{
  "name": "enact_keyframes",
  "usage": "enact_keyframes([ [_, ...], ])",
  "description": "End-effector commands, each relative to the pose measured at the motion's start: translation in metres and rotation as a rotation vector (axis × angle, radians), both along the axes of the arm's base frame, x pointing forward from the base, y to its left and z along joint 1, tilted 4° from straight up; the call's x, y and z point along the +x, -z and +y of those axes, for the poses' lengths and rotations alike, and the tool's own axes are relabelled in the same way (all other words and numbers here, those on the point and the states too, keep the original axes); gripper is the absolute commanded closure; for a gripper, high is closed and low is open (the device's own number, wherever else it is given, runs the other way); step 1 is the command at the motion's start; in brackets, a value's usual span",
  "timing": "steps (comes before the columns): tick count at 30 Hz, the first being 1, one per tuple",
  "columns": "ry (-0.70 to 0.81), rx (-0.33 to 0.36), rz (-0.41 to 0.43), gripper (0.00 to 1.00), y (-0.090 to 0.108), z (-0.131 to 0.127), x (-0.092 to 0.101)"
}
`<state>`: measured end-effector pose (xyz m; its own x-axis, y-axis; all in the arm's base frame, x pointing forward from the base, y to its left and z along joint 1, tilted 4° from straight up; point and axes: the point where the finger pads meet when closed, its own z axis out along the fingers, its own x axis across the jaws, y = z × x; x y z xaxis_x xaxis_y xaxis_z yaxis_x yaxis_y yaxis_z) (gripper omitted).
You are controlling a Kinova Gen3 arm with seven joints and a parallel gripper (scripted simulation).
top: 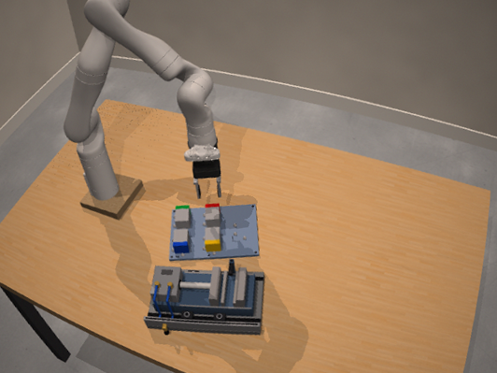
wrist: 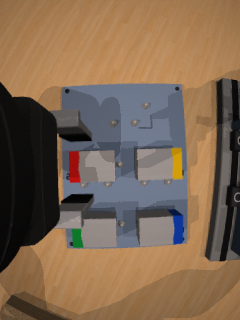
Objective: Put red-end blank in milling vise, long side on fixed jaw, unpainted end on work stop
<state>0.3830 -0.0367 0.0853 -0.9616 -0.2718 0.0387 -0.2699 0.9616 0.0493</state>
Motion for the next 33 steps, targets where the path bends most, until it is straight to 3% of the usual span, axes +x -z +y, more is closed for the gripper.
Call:
enact_keyframes([
  [1, 0.0, 0.0, -0.003, 0.0, -0.001, 0.0, 0.001],
  [26, 0.0, 0.0, -0.004, 0.0, -0.004, -0.001, 0.001],
  [33, 0.0, 0.0, -0.004, 0.0, 0.01, 0.0, 0.001],
])
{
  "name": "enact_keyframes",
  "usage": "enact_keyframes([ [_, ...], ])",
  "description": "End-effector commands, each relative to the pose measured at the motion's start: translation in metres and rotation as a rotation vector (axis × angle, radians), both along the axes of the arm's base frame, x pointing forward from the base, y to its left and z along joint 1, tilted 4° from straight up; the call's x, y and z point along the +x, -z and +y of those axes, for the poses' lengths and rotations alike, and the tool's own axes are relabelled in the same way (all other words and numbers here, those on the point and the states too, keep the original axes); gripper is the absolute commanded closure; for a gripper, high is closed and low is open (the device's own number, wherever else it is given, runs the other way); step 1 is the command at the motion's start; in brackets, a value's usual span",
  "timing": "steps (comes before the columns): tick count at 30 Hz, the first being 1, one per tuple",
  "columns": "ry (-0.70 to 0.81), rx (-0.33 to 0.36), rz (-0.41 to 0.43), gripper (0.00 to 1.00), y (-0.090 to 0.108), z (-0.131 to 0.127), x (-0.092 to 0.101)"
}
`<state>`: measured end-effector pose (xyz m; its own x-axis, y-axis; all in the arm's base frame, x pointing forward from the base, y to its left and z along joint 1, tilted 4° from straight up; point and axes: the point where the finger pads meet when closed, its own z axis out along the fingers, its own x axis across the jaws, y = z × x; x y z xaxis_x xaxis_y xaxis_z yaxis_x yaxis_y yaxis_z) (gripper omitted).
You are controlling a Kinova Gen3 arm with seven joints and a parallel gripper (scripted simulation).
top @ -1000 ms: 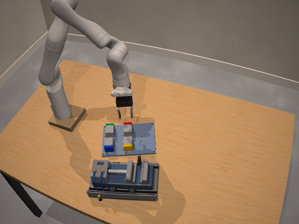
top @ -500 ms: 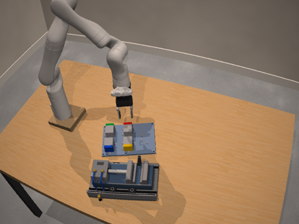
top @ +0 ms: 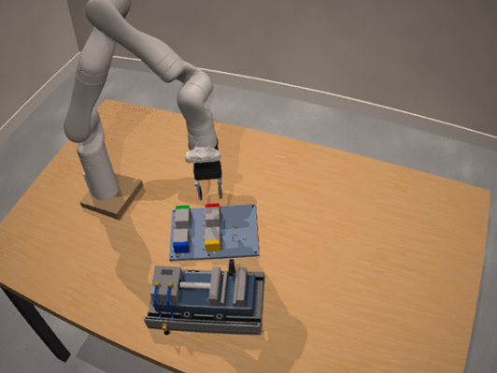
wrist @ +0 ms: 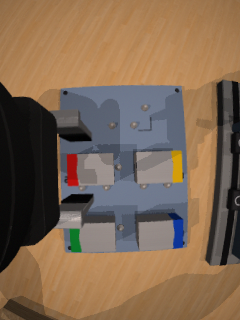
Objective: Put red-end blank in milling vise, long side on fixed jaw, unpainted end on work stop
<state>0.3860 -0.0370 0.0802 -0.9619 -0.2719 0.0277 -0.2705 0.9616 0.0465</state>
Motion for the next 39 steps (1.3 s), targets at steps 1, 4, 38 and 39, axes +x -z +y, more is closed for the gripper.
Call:
enact_keyframes([
  [1, 0.0, 0.0, 0.008, 0.0, 0.007, 0.0, -0.002],
  [4, 0.0, 0.0, 0.008, 0.0, 0.013, 0.0, -0.003],
  [38, 0.0, 0.0, 0.004, 0.0, 0.071, 0.002, -0.006],
  [39, 0.0, 0.0, 0.005, 0.0, 0.072, 0.002, -0.007],
])
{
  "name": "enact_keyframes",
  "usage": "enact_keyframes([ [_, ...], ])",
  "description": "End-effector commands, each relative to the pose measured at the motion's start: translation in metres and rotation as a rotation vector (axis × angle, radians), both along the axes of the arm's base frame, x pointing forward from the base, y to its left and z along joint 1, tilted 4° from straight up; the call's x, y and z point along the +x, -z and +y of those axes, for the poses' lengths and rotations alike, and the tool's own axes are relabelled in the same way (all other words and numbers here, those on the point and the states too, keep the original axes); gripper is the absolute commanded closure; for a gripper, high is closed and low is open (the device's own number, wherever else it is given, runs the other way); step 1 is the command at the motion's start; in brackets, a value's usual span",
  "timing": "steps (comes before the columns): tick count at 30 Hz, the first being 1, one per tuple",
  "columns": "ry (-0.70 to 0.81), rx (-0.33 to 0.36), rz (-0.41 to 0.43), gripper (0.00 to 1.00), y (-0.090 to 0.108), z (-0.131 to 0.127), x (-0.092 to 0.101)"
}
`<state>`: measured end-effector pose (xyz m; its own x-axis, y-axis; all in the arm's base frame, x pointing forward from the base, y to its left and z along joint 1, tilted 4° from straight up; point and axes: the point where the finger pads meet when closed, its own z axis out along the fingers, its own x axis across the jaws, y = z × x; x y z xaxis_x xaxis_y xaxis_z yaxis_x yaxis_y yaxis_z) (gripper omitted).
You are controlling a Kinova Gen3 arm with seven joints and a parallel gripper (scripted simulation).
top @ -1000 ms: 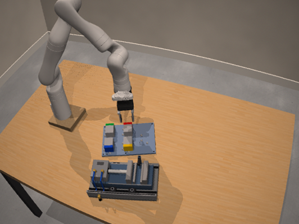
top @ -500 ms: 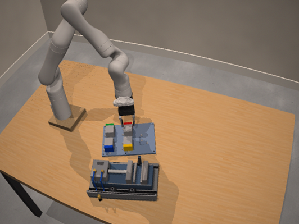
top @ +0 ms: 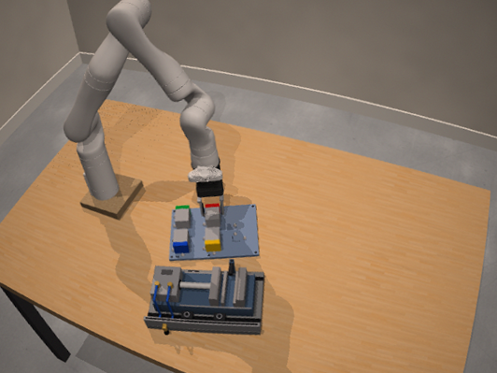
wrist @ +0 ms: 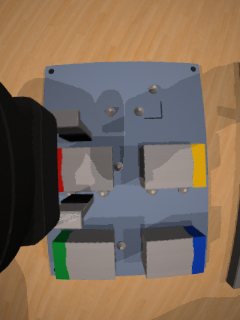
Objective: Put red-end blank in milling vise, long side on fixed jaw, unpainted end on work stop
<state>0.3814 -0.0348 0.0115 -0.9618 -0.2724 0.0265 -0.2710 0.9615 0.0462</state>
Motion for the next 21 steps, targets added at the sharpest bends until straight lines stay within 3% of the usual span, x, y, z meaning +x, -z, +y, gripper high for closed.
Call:
enact_keyframes([
  [1, 0.001, 0.0, 0.007, 0.0, 0.0045, -0.0004, -0.0025],
  [21, 0.001, 0.0, 0.009, 0.0, 0.0, -0.0006, -0.0028],
])
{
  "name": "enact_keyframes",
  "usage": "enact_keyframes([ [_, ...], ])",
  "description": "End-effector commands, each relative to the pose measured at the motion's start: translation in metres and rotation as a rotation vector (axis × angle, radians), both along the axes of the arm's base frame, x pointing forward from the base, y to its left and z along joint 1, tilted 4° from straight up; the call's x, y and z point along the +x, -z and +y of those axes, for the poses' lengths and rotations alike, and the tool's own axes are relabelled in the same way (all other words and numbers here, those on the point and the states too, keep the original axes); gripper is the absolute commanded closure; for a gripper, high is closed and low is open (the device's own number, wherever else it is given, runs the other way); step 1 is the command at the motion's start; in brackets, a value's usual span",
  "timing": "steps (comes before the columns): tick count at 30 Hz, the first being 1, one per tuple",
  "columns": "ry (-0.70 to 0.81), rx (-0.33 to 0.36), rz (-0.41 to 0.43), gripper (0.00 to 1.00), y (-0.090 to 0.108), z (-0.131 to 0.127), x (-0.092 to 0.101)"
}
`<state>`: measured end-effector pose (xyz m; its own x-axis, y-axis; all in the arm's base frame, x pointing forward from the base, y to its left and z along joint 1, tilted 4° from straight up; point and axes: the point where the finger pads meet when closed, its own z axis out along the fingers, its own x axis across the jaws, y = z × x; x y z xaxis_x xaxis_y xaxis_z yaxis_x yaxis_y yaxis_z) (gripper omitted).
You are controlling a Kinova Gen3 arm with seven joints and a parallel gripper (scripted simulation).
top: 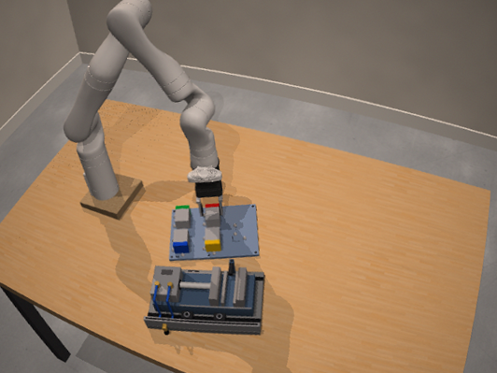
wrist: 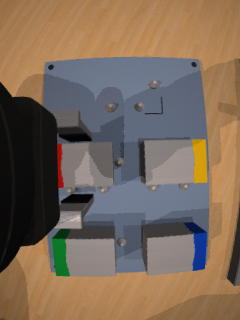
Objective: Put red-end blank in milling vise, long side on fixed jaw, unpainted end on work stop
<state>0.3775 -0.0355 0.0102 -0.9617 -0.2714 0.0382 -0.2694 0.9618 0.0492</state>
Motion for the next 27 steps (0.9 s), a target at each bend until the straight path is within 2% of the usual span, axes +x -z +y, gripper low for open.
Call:
enact_keyframes([
  [1, 0.0, 0.0, -0.003, 0.0, -0.0013, 0.0, 0.0011],
  [27, 0.0, 0.0, -0.003, 0.0, -0.0073, 0.0001, 0.0027],
])
